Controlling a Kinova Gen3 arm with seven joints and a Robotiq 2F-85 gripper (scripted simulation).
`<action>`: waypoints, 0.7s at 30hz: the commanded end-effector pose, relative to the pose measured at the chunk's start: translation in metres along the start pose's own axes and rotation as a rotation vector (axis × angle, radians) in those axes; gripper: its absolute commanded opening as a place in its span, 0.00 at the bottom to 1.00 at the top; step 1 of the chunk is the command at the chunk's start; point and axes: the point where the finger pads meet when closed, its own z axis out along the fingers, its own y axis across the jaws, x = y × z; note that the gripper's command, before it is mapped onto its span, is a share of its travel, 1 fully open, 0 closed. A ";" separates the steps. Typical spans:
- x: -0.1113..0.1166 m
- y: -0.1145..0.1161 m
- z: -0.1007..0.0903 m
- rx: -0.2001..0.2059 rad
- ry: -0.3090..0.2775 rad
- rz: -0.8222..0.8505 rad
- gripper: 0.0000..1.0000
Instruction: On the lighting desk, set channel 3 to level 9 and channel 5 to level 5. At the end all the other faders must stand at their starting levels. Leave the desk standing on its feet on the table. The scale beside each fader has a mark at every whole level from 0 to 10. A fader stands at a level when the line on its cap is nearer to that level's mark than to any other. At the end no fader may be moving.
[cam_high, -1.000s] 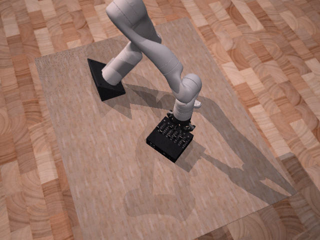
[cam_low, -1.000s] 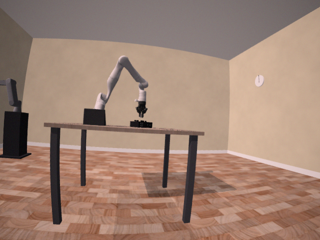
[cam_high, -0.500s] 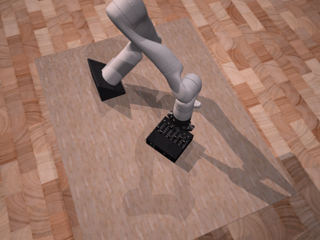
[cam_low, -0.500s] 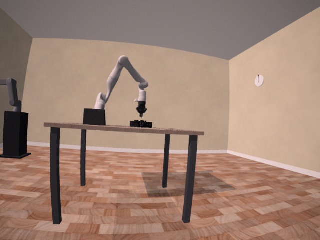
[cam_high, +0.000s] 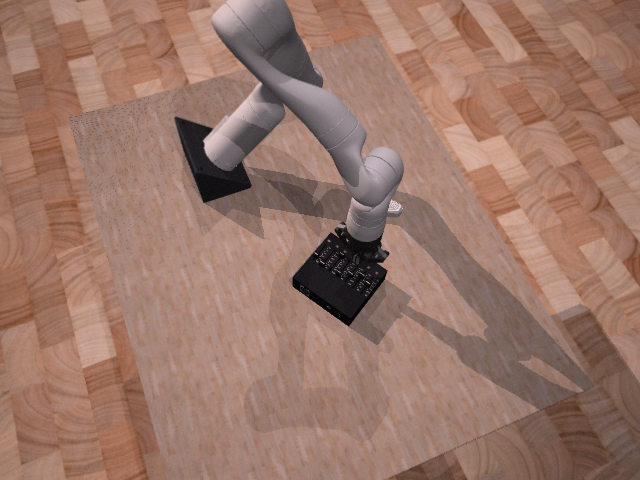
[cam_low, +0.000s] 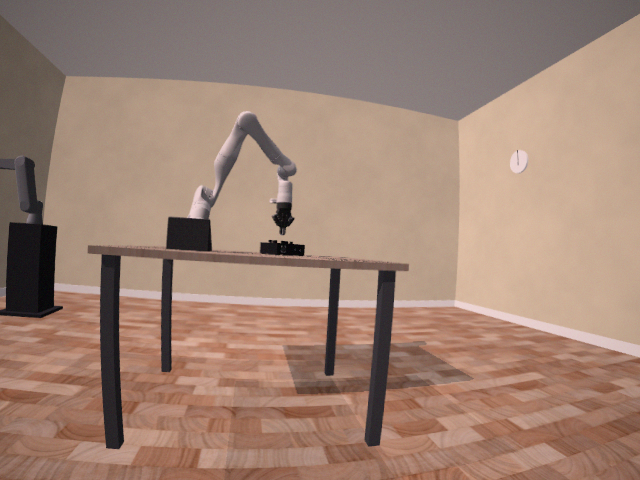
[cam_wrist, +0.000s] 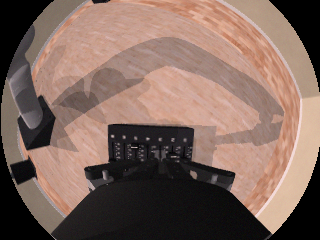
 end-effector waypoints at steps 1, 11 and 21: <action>0.000 0.000 0.000 -0.001 -0.001 0.000 0.00; 0.000 0.000 0.003 -0.001 -0.001 0.000 0.00; 0.000 0.000 0.010 -0.001 -0.001 0.000 0.00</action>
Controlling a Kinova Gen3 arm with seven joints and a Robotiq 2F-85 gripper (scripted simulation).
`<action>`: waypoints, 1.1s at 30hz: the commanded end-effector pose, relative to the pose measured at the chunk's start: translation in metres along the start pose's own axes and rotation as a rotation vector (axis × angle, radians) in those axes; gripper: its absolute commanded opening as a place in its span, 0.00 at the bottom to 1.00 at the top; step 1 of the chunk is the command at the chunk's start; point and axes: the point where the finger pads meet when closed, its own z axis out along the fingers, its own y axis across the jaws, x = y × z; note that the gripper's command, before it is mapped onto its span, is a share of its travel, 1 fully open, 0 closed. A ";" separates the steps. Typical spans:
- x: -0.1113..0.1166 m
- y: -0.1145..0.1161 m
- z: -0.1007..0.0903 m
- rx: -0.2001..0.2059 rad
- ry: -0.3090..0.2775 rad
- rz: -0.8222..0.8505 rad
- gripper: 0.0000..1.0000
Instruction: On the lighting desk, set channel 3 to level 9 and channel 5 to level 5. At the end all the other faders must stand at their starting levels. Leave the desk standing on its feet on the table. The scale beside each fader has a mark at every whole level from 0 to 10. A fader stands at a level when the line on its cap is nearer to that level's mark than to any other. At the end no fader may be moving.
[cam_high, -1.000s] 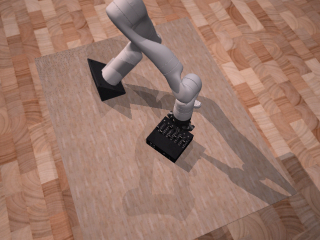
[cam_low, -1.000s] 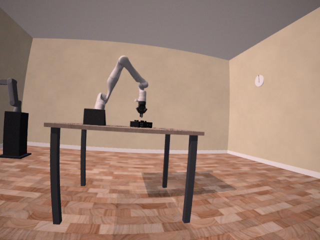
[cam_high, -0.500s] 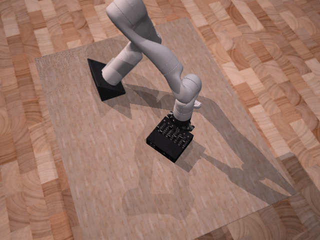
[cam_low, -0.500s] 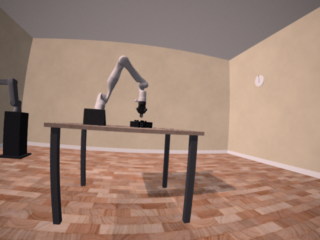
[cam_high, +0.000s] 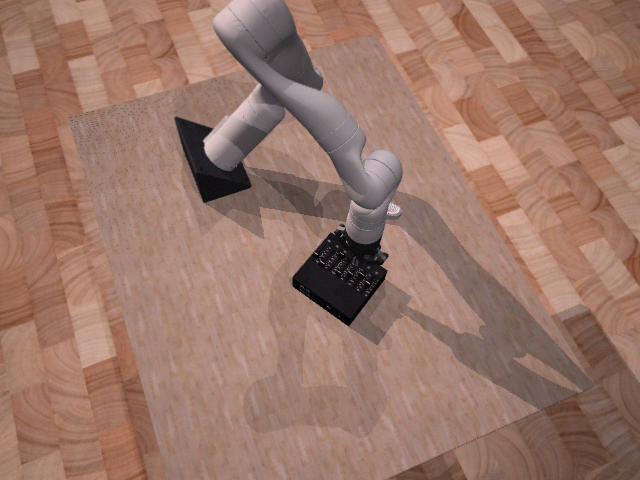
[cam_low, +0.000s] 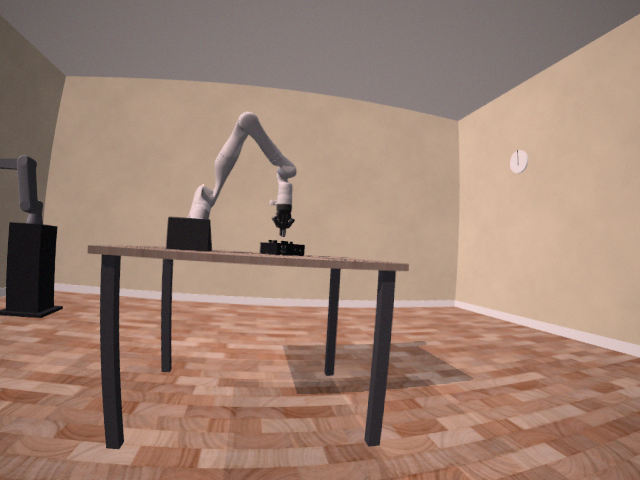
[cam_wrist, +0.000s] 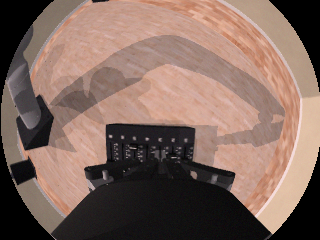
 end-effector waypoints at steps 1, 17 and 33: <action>0.001 0.000 0.002 0.001 0.001 -0.001 0.00; 0.000 0.000 0.011 0.001 0.001 -0.001 0.00; 0.000 0.000 0.015 0.001 0.001 -0.001 0.00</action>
